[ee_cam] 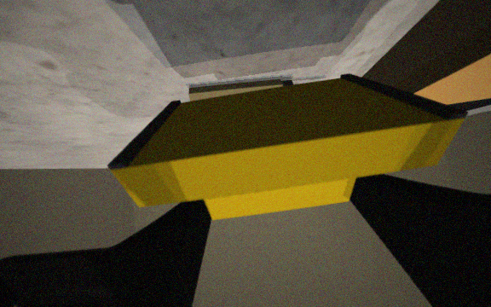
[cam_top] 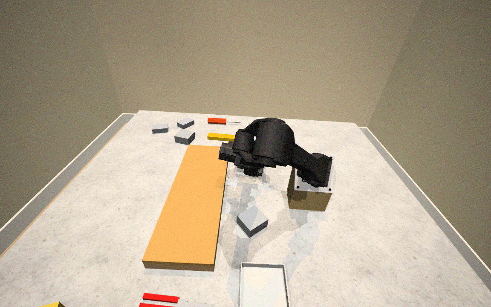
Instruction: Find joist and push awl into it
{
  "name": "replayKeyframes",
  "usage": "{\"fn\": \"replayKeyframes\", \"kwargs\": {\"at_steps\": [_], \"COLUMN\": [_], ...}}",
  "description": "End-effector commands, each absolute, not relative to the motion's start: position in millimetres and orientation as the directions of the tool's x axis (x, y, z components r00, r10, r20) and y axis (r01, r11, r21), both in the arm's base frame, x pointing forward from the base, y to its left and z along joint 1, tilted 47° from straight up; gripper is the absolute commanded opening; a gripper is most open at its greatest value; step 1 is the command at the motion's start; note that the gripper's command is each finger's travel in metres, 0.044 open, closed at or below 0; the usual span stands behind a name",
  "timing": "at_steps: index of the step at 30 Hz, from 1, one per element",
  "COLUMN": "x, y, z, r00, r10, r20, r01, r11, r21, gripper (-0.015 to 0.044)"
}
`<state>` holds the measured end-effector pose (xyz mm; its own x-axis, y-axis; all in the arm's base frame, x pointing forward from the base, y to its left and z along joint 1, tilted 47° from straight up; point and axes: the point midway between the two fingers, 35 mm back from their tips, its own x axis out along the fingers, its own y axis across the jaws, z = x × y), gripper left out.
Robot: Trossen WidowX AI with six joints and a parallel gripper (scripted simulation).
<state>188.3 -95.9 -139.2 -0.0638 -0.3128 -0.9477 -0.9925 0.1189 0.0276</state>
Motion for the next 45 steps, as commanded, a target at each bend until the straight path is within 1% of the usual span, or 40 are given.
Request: {"fn": "replayKeyframes", "kwargs": {"at_steps": [1, 18, 32, 33, 45], "x": [189, 188, 191, 190, 190], "y": [-93, -82, -76, -75, -73], "z": [-144, -153, -154, -154, -153], "r00": [-0.068, -0.070, -0.067, -0.067, -0.067], "r10": [-0.313, -0.304, -0.301, -0.301, -0.301], "r20": [-0.947, -0.950, -0.951, -0.951, -0.951], "r01": [-0.992, -0.992, -0.992, -0.992, -0.992], "r11": [0.126, 0.123, 0.121, 0.121, 0.121], "r21": [0.030, 0.033, 0.032, 0.032, 0.032], "gripper": [0.0000, 0.0000, 0.0367, 0.0381, 0.0381]}}
